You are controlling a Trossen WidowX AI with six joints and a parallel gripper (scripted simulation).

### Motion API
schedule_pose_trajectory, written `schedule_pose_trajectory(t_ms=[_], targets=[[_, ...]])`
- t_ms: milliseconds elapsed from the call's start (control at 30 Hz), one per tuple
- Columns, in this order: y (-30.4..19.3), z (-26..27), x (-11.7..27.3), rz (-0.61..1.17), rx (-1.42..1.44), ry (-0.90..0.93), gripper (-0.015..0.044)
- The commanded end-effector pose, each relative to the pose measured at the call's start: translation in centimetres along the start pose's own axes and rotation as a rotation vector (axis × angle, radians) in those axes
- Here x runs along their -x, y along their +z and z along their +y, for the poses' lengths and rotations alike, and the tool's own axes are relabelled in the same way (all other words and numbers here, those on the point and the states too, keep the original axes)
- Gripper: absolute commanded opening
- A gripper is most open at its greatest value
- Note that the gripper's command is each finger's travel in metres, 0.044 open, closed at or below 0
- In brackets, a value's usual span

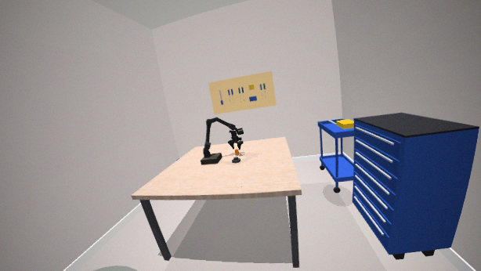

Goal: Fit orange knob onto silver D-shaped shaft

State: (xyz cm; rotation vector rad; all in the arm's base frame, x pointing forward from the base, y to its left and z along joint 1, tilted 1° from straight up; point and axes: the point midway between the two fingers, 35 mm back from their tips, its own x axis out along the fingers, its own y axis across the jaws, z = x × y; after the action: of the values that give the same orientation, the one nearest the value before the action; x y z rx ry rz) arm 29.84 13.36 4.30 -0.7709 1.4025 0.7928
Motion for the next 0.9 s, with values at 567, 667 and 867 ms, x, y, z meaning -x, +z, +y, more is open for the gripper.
schedule_pose_trajectory(t_ms=[567, 667, 867], targets=[[-0.1, 0.0, -3.6, 0.007, -0.005, 0.001, 0.044], [-0.2, 0.0, -4.1, 0.007, -0.005, 0.001, 0.044], [-0.3, 0.1, -5.0, 0.007, -0.005, 0.001, 0.044]])
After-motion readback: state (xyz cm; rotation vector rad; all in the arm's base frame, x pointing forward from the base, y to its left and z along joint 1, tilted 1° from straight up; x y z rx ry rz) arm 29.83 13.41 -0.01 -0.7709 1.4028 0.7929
